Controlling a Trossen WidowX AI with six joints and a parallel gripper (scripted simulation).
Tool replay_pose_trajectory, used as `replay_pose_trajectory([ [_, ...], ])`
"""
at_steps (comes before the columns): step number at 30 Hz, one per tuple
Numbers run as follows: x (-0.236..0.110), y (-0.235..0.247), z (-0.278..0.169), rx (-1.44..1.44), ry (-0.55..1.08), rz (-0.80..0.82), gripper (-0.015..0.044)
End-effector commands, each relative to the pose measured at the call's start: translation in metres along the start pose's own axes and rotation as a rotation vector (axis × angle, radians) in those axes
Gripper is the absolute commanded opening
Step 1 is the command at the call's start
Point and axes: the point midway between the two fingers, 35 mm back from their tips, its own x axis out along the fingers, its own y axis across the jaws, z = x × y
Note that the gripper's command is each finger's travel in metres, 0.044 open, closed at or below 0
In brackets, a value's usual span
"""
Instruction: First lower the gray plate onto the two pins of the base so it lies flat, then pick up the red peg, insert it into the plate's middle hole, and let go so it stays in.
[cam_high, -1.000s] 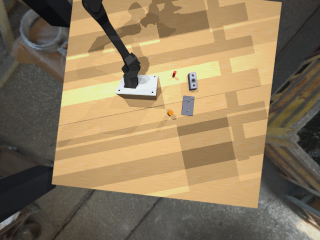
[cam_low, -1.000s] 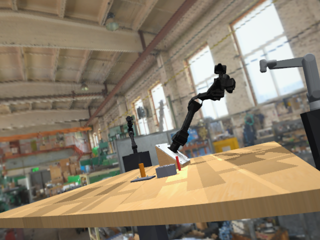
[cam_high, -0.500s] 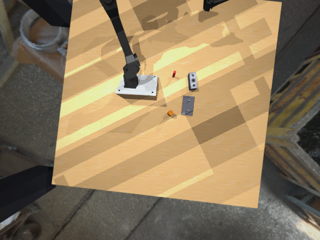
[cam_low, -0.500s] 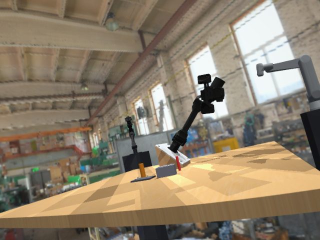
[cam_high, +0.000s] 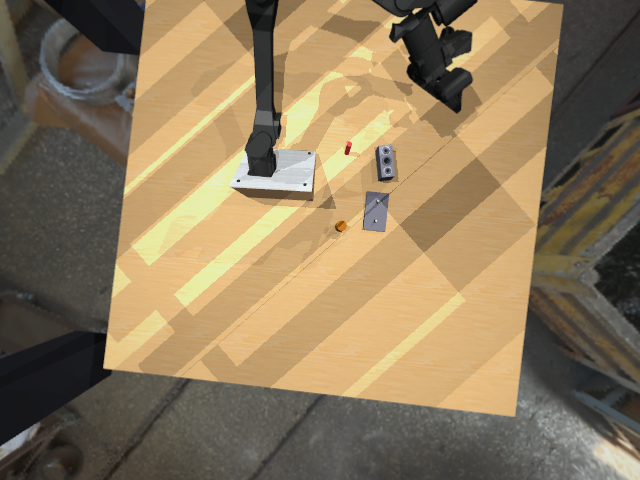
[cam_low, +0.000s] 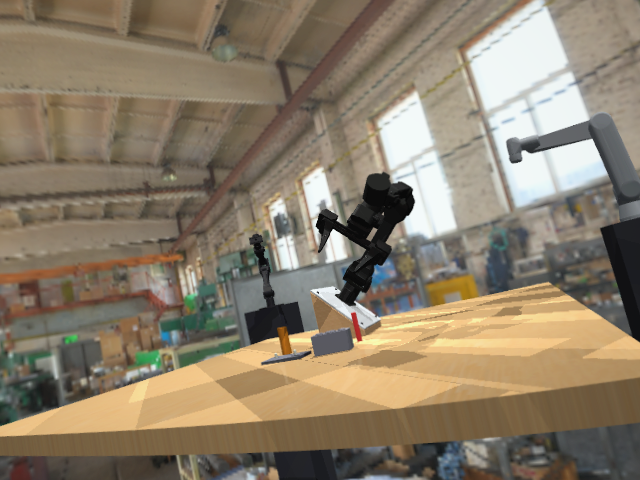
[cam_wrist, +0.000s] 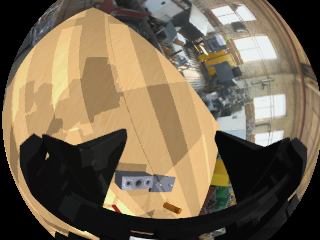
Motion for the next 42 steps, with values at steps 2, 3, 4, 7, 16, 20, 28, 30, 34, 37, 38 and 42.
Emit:
replay_pose_trajectory([
  [2,0.033,-0.017,-0.078,0.674,0.402,0.142,0.0440],
  [3,0.034,-0.019,-0.089,0.789,0.468,0.153,0.0440],
  [4,0.035,-0.020,-0.100,0.910,0.537,0.161,0.0440],
  [7,0.034,-0.023,-0.129,1.339,0.778,0.165,0.0440],
  [16,0.027,-0.023,-0.140,1.783,1.033,0.132,0.0440],
  [20,0.027,-0.023,-0.140,1.783,1.033,0.132,0.0440],
  [28,0.027,-0.023,-0.140,1.783,1.033,0.132,0.0440],
  [30,0.030,-0.019,-0.142,1.780,1.033,0.131,0.0440],
  [34,0.052,0.005,-0.155,1.772,1.035,0.127,0.0440],
  [37,0.065,0.020,-0.162,1.780,1.034,0.133,0.0440],
  [38,0.067,0.022,-0.162,1.782,1.034,0.135,0.0440],
  [42,0.068,0.024,-0.164,1.783,1.034,0.136,0.0440],
])
